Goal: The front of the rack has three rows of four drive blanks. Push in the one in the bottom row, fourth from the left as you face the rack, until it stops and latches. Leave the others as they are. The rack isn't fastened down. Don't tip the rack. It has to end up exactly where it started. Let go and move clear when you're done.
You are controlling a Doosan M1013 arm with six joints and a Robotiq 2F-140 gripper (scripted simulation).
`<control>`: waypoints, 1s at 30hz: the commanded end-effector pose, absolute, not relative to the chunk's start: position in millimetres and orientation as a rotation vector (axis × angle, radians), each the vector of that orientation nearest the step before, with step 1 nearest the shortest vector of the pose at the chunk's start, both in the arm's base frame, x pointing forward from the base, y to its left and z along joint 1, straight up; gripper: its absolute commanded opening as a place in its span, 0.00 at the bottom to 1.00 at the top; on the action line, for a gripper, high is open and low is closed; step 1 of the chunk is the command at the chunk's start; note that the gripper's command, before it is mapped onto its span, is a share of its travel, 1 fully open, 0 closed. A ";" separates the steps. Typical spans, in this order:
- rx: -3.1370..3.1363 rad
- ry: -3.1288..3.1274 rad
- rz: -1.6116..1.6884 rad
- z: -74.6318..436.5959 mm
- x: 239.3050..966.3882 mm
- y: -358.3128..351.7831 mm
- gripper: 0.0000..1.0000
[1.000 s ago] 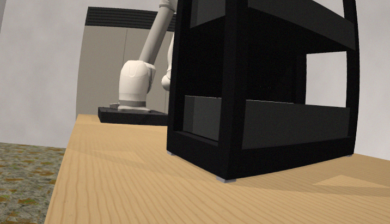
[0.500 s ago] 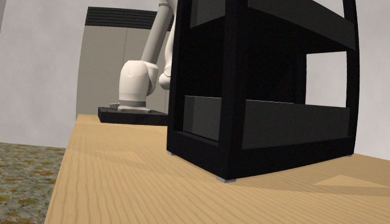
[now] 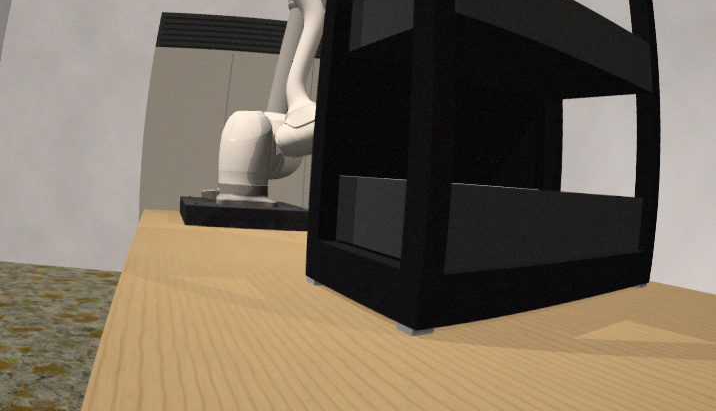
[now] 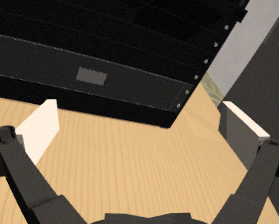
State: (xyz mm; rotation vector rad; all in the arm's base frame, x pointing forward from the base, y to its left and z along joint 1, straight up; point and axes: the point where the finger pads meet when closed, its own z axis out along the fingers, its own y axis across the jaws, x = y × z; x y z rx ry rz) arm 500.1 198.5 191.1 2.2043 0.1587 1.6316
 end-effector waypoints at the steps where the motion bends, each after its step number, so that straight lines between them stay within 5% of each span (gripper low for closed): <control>1: 2.134 0.336 1.652 215.7 525.5 185.5 1.00; 30: 1.391 1.107 1.413 319.6 559.5 94.9 1.00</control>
